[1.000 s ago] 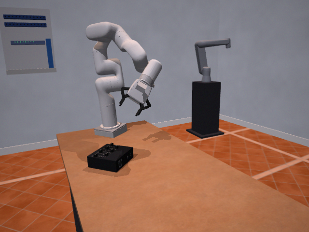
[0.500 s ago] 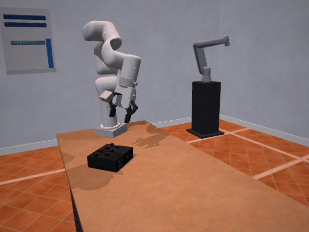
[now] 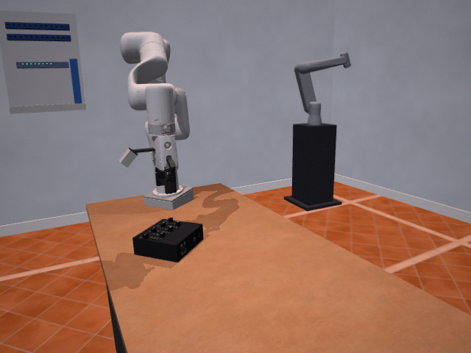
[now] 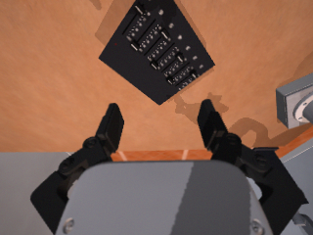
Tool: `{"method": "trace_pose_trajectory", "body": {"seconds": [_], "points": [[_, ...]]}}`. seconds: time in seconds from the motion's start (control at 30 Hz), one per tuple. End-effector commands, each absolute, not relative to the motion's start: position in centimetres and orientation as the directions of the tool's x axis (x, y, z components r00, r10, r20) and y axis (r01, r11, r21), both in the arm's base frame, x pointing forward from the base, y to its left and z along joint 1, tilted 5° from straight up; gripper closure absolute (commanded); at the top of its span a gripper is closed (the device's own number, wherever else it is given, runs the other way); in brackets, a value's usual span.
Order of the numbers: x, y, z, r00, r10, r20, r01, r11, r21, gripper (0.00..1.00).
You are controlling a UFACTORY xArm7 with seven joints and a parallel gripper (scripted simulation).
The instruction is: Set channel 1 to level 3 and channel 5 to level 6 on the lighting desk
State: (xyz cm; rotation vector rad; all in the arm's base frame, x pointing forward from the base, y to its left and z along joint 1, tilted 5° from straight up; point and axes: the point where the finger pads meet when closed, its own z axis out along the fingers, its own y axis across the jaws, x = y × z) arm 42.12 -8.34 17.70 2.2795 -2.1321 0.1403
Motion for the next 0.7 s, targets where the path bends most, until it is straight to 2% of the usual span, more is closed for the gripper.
{"method": "trace_pose_trajectory", "body": {"seconds": [0.0,0.43,0.67], "points": [[42.26,-8.5,17.88,0.059,-0.995,0.076,-0.996,-0.063,-0.055,0.0],[42.24,-8.53,17.87,0.069,-0.995,0.076,-0.996,-0.073,-0.054,0.0],[42.04,-8.85,17.73,0.171,-0.983,0.071,-0.983,-0.175,-0.055,0.0]]}}
